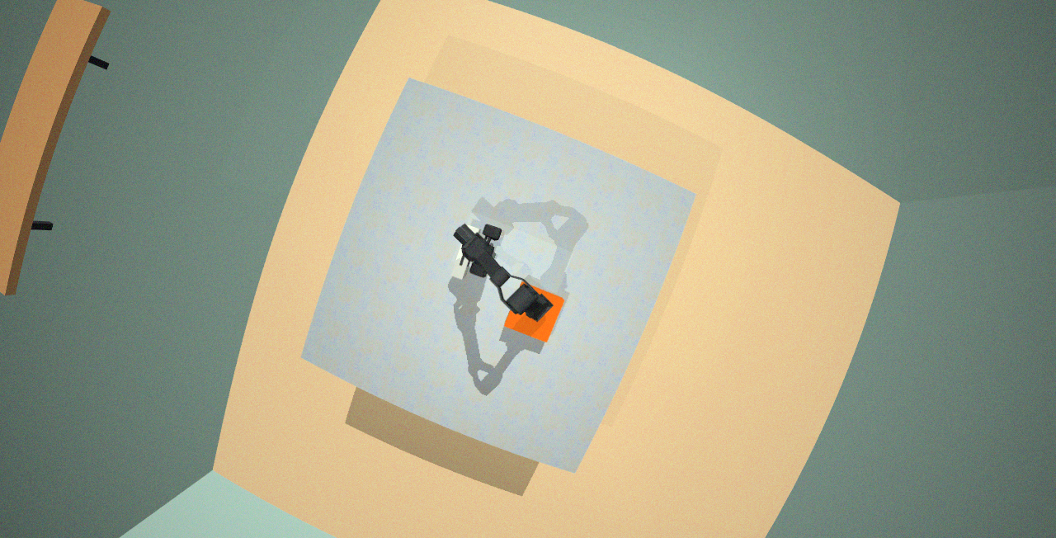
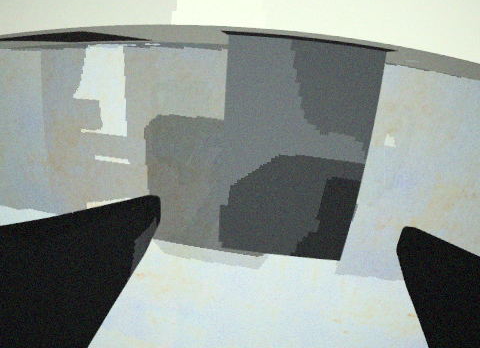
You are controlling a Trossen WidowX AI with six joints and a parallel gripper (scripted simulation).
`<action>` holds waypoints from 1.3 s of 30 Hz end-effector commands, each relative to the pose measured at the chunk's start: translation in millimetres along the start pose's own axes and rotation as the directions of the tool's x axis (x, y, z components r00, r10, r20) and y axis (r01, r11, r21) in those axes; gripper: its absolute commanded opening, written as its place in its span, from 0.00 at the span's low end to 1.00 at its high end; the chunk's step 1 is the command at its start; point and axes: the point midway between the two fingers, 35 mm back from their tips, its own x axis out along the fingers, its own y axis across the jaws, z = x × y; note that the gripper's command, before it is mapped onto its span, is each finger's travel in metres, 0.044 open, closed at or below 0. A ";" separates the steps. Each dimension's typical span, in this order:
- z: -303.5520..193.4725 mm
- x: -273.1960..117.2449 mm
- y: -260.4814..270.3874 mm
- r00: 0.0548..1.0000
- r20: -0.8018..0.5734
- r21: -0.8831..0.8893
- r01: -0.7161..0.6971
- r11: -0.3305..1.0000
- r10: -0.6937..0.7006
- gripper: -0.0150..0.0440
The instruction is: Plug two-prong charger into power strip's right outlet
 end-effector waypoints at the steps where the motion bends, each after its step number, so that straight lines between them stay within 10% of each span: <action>1: -5.6 -0.4 0.0 1.000 0.004 -0.004 0.000 1.000 0.000 1.00; 26: -31.4 2.2 0.9 1.000 0.008 0.001 -0.006 1.000 0.006 1.00; 39: -17.7 -76.6 0.5 0.825 0.565 -0.006 -0.003 1.000 0.006 1.00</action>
